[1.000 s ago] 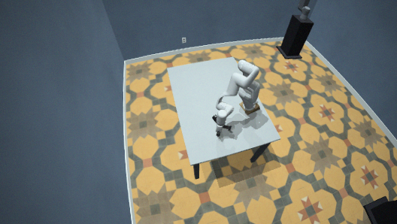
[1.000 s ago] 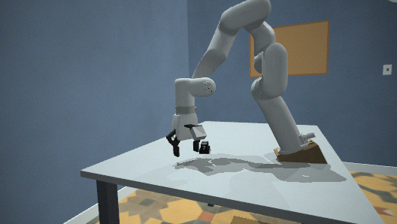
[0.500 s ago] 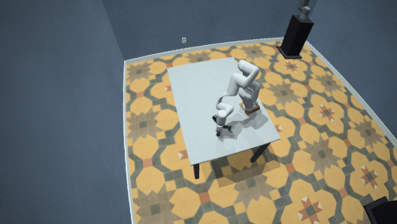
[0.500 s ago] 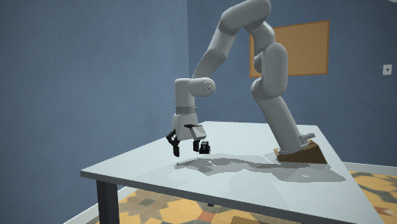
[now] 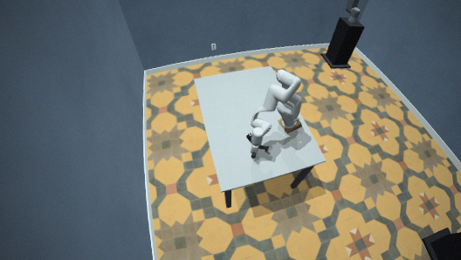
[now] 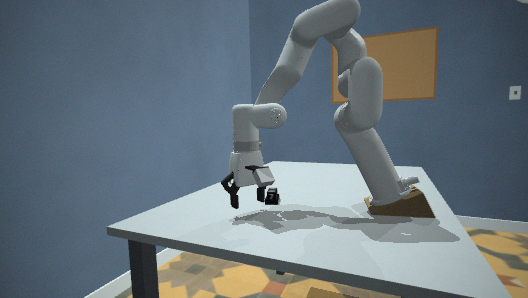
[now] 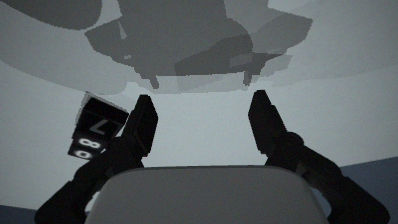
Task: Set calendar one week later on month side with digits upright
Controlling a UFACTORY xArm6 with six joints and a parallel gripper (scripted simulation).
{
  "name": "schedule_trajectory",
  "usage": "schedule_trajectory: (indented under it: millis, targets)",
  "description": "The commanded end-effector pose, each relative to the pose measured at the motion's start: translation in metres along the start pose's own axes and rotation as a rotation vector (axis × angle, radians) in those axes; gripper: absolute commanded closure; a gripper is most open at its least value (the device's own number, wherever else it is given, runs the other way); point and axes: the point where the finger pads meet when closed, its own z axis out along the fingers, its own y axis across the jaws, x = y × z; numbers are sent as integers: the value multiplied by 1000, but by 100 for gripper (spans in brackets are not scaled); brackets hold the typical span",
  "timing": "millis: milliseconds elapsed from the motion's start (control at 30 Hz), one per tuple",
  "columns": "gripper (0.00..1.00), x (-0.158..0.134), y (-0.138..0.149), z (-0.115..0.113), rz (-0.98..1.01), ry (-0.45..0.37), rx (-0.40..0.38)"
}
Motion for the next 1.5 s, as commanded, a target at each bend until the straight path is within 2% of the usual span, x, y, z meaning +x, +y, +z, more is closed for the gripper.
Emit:
schedule_trajectory:
  millis: [0, 1267, 1467]
  targets:
    - [0, -1, 1, -1, 0, -2, -3]
    - [0, -1, 1, -1, 0, -2, -3]
    - [0, -1, 1, -13, 0, -2, -3]
